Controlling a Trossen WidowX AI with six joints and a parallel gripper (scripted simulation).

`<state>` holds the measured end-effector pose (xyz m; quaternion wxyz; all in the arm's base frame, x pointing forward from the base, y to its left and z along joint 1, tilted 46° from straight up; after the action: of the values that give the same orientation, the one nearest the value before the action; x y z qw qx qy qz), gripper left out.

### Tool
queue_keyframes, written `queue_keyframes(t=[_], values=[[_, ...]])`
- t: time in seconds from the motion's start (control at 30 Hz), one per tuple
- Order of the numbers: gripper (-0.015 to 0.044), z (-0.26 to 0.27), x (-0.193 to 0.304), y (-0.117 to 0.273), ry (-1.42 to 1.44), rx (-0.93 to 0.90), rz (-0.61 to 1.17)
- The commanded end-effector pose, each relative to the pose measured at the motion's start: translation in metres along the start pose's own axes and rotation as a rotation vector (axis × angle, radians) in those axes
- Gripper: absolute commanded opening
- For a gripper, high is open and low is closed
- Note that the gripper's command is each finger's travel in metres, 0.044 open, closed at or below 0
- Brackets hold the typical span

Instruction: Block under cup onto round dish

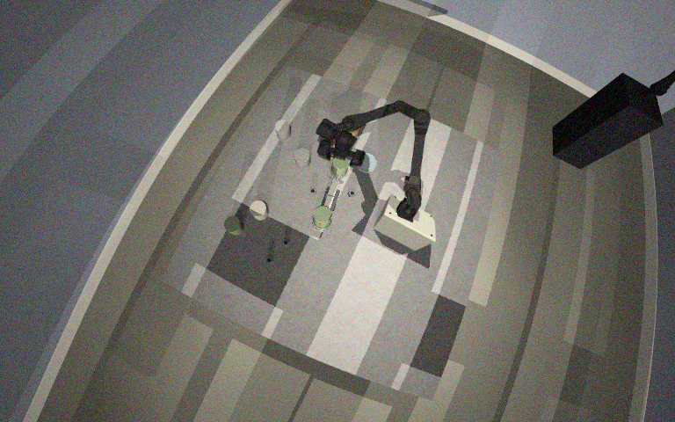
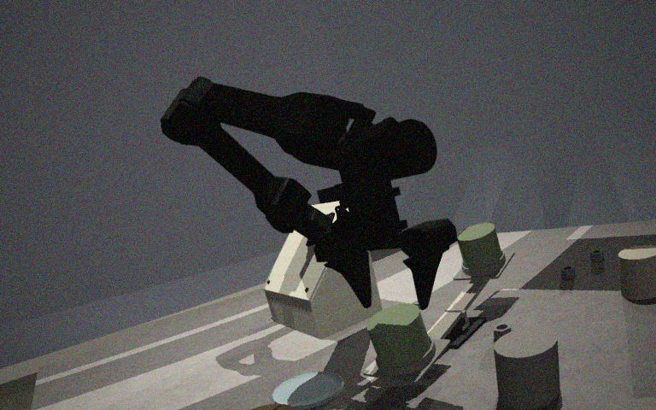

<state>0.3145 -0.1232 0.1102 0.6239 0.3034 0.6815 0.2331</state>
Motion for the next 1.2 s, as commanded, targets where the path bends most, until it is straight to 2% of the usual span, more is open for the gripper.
queue_keyframes(t=[0.0, 1.03, 1.13, 1.17], values=[[0.044, -0.001, 0.001, -0.01, 0.005, 0.008, 0.007], [0.044, -0.003, 0.001, -0.057, 0.006, 0.009, 0.003], [0.0361, -0.003, 0.001, -0.057, 0.006, 0.009, 0.003], [0.0355, -0.003, 0.001, -0.057, 0.006, 0.009, 0.003]])
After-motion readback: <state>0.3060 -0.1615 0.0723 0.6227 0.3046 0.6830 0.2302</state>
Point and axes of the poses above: the point midway between the two fingers, 35 mm back from their tips, its own y axis back along the fingers, its own z axis across the jaws, x = y × z, the point moved 8 cm from there along y, back along the fingers
